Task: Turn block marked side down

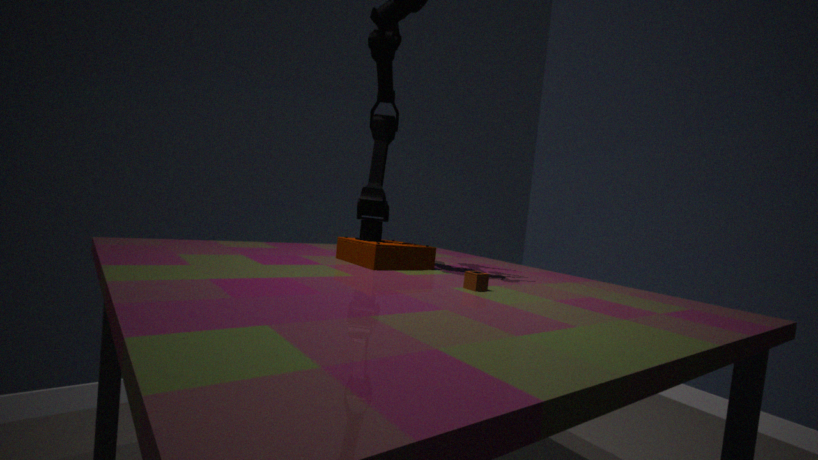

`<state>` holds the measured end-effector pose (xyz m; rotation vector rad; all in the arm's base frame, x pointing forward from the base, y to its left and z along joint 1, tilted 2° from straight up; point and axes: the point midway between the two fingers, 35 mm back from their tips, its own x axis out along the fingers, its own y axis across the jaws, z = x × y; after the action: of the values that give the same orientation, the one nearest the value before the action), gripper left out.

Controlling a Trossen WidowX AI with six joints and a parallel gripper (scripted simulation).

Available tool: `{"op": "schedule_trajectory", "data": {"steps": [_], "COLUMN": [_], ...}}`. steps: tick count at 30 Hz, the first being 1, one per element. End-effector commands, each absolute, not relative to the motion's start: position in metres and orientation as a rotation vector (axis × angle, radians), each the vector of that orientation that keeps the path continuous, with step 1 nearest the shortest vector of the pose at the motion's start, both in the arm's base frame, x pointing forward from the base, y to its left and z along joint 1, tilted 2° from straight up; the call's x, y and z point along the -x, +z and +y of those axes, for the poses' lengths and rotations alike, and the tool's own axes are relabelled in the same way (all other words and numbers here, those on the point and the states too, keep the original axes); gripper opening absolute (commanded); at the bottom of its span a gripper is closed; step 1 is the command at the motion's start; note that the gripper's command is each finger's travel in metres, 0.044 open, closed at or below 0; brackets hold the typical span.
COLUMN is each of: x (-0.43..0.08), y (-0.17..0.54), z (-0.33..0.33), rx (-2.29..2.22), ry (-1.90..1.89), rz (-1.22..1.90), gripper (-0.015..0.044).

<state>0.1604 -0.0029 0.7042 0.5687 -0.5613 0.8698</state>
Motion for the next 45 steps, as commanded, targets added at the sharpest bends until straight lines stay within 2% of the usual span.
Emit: {"op": "schedule_trajectory", "data": {"steps": [1,5,14,22,27,32,36,45], "x": [-0.161,-0.182,-0.290,-0.369,-0.424,-0.454,-0.485,-0.510], "y": [0.704,0.702,0.665,0.611,0.547,0.502,0.439,0.291], "z": [-0.004,-0.021,-0.083,-0.102,-0.095,-0.089,-0.083,-0.051], "rx": [-0.571,-0.620,-0.837,-0.938,-1.000,-1.010,-0.982,-0.802], "ry": [0.869,0.838,0.630,0.455,0.340,0.258,0.135,-0.067], "rz": [-0.562,-0.575,-0.544,-0.420,-0.230,-0.101,0.071,0.532], "gripper": [0.0426,0.0440,0.0440,0.0440,0.0440,0.0440,0.0440,0.0440]}}
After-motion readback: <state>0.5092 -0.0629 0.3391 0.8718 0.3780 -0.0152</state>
